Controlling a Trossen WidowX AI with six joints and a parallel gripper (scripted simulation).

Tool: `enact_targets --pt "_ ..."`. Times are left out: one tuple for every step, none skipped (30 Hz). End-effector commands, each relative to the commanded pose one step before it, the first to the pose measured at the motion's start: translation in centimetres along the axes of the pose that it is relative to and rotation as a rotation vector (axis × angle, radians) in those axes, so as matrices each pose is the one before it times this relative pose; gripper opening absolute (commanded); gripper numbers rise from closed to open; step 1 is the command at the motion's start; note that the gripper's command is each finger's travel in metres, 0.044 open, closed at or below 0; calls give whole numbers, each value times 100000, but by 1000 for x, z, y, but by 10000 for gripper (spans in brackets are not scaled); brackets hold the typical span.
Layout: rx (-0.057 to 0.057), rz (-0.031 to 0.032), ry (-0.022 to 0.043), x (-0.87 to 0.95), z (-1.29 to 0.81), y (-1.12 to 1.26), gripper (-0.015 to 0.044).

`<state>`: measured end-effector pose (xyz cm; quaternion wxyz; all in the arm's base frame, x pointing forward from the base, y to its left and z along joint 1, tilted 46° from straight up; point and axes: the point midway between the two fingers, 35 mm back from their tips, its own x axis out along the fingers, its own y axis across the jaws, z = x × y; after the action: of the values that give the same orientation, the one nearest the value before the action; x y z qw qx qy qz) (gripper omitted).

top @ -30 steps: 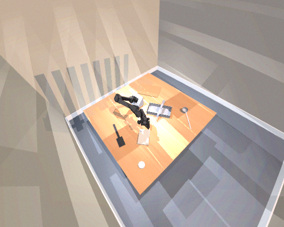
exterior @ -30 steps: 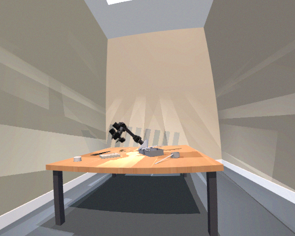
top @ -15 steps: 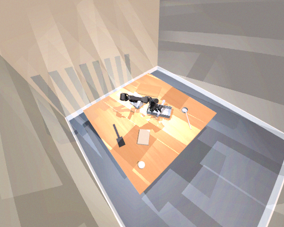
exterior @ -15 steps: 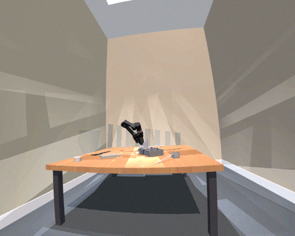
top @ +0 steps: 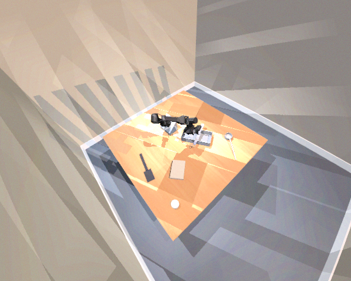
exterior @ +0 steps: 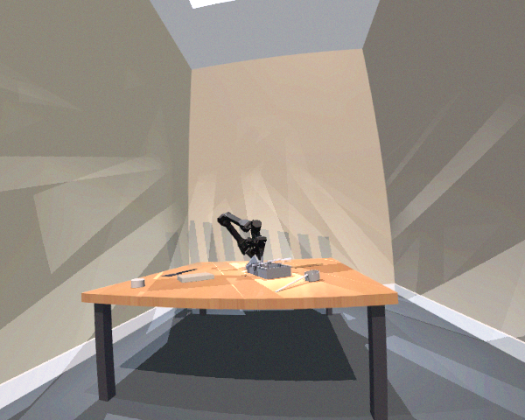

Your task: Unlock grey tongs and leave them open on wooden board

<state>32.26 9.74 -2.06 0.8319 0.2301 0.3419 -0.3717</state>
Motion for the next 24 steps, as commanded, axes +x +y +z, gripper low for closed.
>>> enact_targets --pt "-622 -552 -281 604 -72 -81 260" --pt "5 -4 14 163 -3 17 260" --pt "5 -3 13 163 -3 16 260" --pt "5 -3 12 164 -2 15 260" --pt "4 -3 11 164 -2 15 260" --pt "4 -2 10 164 -1 14 260" --pt "4 -2 9 164 -1 13 260" --pt "4 -2 8 164 0 12 260" --pt "4 -1 7 164 0 11 260" --pt "3 -1 6 164 1 10 260" --pt "3 -1 5 164 1 9 260" --pt "3 0 4 164 1 8 260" --pt "3 0 3 164 2 7 260" --pt "2 0 2 164 2 6 260" --pt "2 1 1 164 2 5 260" --pt "2 1 0 164 3 4 260" --pt "2 1 -1 164 3 3 260" --pt "2 1 -3 164 3 3 260" --pt "1 2 -4 164 3 2 260" --pt "1 2 -5 164 4 1 260" --pt "1 2 -6 164 4 0 260" --pt "1 2 -7 164 4 -1 260" --pt "0 3 -8 164 4 -2 260" --pt "0 3 -9 164 5 -3 260"
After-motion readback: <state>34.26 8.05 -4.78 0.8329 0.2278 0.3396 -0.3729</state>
